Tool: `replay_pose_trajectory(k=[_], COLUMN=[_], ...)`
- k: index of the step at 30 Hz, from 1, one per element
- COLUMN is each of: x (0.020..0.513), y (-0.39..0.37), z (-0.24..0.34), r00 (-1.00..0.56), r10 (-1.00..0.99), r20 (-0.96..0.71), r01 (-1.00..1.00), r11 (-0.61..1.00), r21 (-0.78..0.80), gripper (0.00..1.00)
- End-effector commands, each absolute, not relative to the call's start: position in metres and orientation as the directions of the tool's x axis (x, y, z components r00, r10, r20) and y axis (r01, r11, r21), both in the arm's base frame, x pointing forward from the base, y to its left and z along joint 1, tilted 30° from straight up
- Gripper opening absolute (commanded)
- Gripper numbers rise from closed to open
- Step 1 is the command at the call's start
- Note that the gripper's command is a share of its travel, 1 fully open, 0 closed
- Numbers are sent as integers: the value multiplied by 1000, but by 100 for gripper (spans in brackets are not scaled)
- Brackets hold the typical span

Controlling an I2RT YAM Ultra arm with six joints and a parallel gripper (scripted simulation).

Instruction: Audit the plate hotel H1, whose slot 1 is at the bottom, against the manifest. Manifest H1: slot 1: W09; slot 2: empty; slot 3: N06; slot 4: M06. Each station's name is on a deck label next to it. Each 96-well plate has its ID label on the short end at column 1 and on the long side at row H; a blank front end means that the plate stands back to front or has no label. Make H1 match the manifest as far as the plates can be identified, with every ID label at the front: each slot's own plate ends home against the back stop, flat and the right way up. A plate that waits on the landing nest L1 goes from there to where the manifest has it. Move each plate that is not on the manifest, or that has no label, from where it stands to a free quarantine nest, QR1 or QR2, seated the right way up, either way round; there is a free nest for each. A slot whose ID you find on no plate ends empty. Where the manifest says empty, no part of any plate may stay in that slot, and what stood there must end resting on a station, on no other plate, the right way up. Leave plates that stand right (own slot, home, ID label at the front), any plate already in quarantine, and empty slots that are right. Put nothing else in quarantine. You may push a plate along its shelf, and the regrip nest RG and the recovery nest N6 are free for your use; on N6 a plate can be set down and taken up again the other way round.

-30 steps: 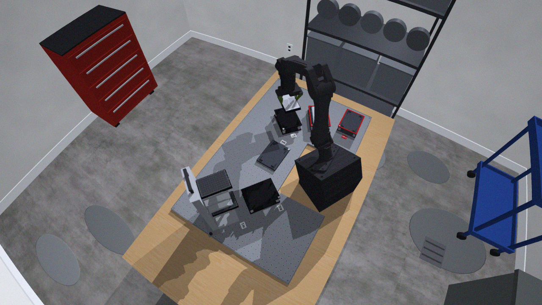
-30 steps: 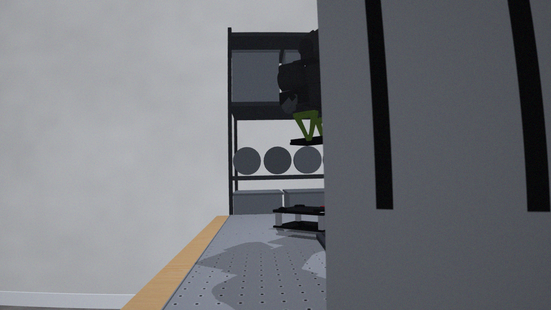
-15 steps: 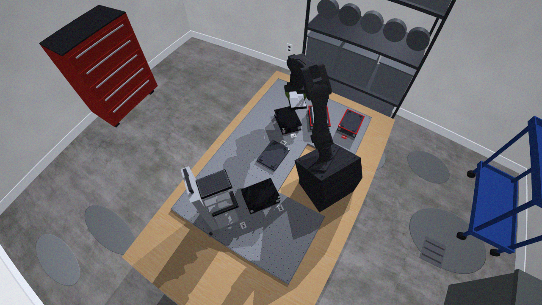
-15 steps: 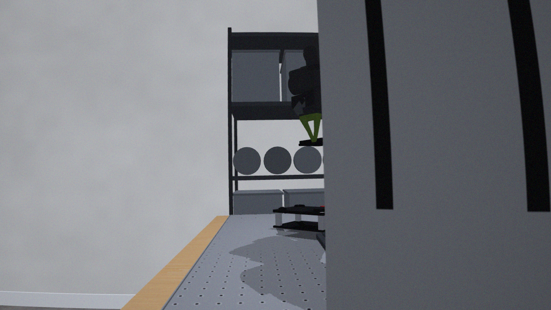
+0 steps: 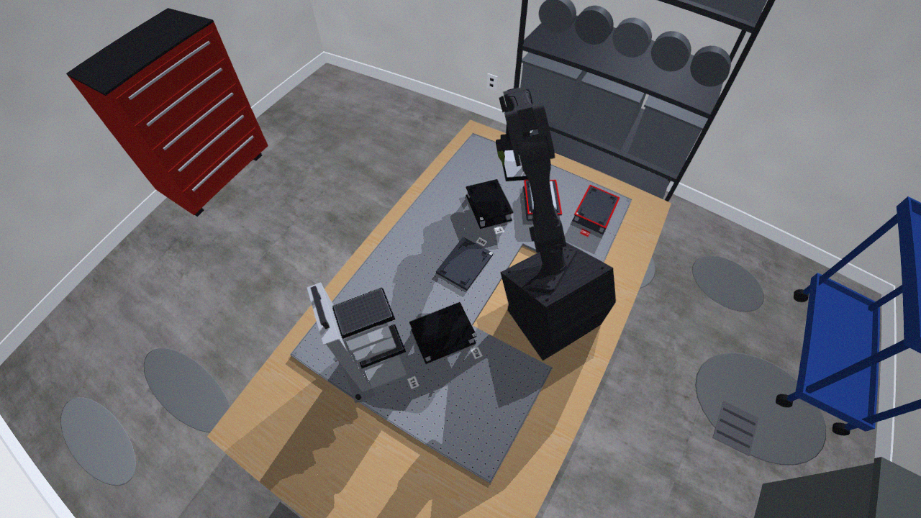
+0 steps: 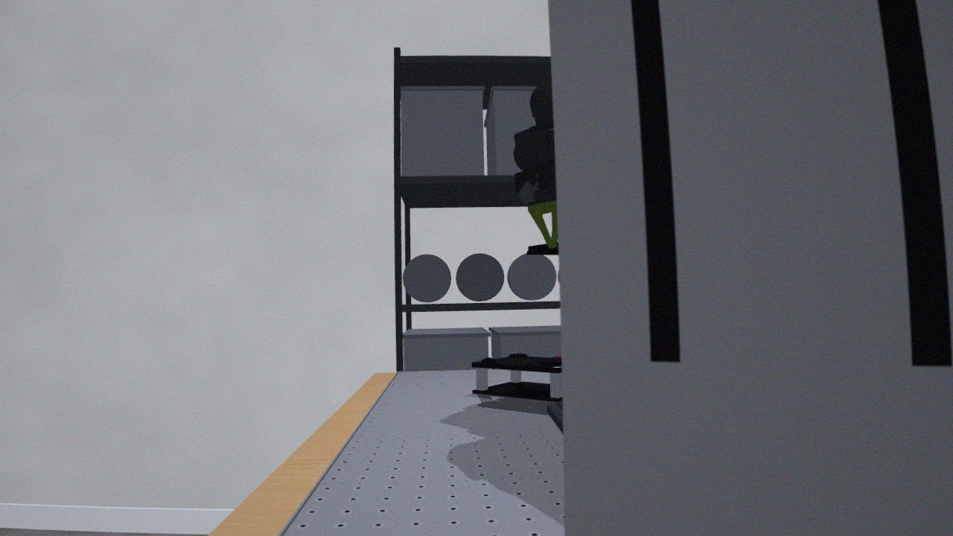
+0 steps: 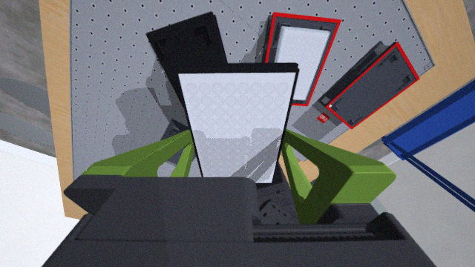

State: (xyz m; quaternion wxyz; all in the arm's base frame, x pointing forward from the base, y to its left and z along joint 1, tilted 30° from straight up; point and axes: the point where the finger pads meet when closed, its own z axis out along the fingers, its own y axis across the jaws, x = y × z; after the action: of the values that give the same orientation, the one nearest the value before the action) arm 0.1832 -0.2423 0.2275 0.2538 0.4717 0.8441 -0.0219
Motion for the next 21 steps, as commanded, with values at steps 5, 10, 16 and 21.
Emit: replay_pose_trajectory(k=[5,10,16,21], x=[176,166,155,149], y=[-258,-272,-288,-297], z=[234,234,233,233], r00=[-447,-447,-446,-446], r10=[769,769,769,769], r20=[-457,-457,-457,-458], r01=[786,787,787,786], r11=[581,581,581,581], r21=[210,209,209,209], gripper=[85,85,85,85])
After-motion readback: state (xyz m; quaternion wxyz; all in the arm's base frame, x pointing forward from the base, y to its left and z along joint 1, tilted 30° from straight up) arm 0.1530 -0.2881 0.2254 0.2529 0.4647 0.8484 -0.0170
